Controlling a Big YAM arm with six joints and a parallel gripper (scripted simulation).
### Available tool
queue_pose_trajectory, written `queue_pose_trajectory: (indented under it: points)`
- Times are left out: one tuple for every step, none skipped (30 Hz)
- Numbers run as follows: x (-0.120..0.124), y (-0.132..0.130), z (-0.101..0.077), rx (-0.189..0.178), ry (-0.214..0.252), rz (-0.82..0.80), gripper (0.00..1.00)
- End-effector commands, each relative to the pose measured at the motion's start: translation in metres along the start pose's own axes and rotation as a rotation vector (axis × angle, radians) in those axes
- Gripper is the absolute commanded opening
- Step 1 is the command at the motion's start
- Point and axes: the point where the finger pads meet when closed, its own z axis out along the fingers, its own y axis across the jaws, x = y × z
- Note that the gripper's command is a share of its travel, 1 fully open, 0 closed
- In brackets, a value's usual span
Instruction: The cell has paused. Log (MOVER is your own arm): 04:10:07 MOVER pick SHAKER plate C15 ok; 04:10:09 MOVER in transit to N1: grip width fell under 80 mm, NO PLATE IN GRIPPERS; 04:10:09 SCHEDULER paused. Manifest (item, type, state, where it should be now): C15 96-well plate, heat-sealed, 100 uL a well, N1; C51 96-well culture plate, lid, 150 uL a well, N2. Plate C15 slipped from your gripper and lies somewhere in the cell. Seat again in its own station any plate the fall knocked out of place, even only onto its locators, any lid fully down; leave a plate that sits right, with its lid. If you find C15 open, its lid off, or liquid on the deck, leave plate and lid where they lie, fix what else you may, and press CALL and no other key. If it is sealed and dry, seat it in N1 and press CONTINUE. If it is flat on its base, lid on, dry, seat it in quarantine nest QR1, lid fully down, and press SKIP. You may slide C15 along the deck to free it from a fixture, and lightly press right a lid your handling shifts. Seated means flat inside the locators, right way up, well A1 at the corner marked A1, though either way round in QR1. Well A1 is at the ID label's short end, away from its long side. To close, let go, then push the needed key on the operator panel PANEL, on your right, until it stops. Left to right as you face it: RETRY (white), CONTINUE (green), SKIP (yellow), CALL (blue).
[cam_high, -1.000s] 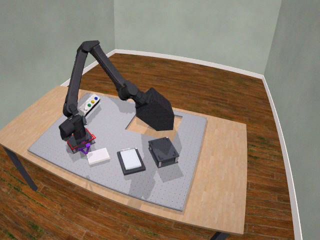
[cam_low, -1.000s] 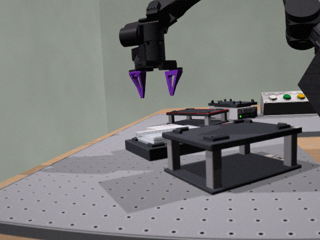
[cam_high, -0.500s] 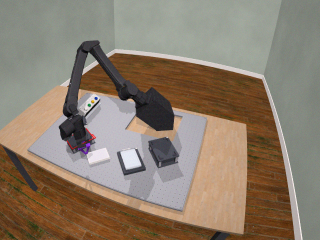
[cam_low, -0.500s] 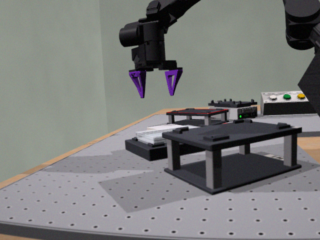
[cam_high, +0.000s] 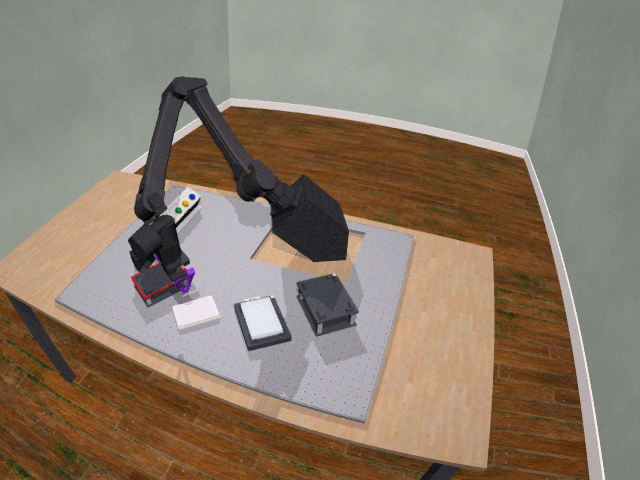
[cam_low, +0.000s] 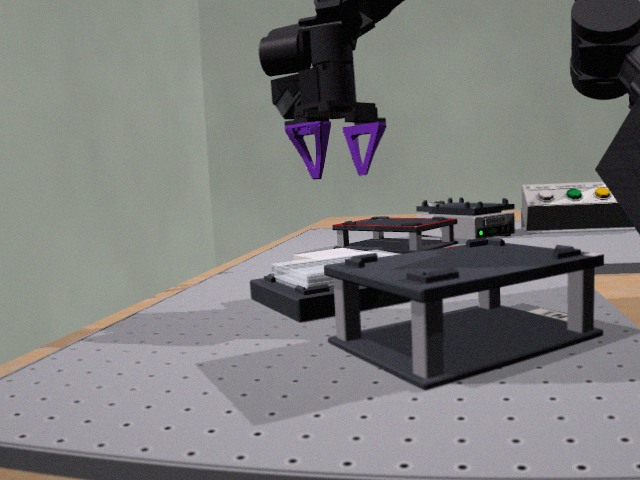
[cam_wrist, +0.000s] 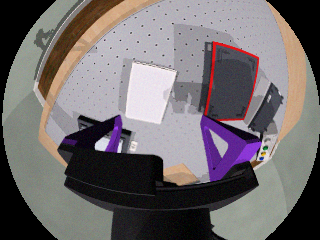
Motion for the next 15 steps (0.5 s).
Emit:
queue_pose_trajectory:
  points:
    - [0.005, -0.006, -0.023, -0.019, -0.029, -0.165, 1.00]
    - [0.009, -0.008, -0.026, -0.018, -0.029, -0.198, 1.00]
    - [0.013, -0.010, -0.029, -0.018, -0.029, -0.232, 1.00]
    - [0.017, -0.011, -0.031, -0.017, -0.029, -0.265, 1.00]
    - [0.017, -0.011, -0.031, -0.017, -0.029, -0.265, 1.00]
    - [0.017, -0.011, -0.031, -0.017, -0.029, -0.265, 1.00]
    - [0.021, -0.013, -0.034, -0.019, -0.029, -0.298, 1.00]
    - [0.025, -0.015, -0.037, -0.016, -0.029, -0.332, 1.00]
    - [0.028, -0.016, -0.039, -0.016, -0.029, -0.365, 1.00]
    - [0.032, -0.018, -0.042, -0.015, -0.029, -0.398, 1.00]
    - [0.036, -0.020, -0.045, -0.015, -0.029, -0.432, 1.00]
    - [0.040, -0.021, -0.047, -0.014, -0.029, -0.465, 1.00]
    - [0.044, -0.023, -0.050, -0.014, -0.029, -0.499, 1.00]
    - [0.048, -0.025, -0.052, -0.013, -0.029, -0.532, 1.00]
    - [0.051, -0.026, -0.055, -0.013, -0.029, -0.565, 1.00]
